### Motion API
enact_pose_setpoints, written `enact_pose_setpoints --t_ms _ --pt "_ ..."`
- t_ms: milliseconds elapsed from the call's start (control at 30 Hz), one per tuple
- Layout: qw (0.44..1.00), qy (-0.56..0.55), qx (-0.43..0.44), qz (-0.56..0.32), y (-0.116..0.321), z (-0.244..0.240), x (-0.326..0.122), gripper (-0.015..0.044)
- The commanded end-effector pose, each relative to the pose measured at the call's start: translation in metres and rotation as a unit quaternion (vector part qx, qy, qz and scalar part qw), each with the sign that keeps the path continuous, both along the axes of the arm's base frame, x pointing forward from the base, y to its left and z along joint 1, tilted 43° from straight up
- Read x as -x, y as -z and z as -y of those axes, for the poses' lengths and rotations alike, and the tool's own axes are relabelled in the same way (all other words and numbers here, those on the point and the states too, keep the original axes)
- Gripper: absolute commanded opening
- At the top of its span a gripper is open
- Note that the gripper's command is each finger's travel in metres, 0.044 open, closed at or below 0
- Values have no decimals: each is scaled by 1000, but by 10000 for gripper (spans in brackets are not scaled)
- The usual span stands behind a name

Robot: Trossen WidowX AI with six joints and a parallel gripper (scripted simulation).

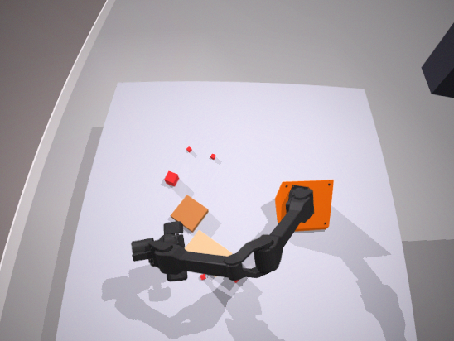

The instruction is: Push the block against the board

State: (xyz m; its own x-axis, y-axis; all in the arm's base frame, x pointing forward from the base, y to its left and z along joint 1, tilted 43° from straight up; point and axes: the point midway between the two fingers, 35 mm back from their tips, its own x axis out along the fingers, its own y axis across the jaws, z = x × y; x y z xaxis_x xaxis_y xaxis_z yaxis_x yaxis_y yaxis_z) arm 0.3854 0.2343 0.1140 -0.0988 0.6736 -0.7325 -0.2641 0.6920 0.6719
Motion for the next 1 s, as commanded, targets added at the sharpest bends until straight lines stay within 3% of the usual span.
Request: enact_pose_setpoints --t_ms 0,633,800,967 --pt "998 -45 -3 38 -3 -4 9 0" --pt "927 -278 -42 248 -31 -28 50 0" --pt "918 -293 -45 262 -33 -29 53 0" --pt "917 -294 -47 264 4 -65 59 0"
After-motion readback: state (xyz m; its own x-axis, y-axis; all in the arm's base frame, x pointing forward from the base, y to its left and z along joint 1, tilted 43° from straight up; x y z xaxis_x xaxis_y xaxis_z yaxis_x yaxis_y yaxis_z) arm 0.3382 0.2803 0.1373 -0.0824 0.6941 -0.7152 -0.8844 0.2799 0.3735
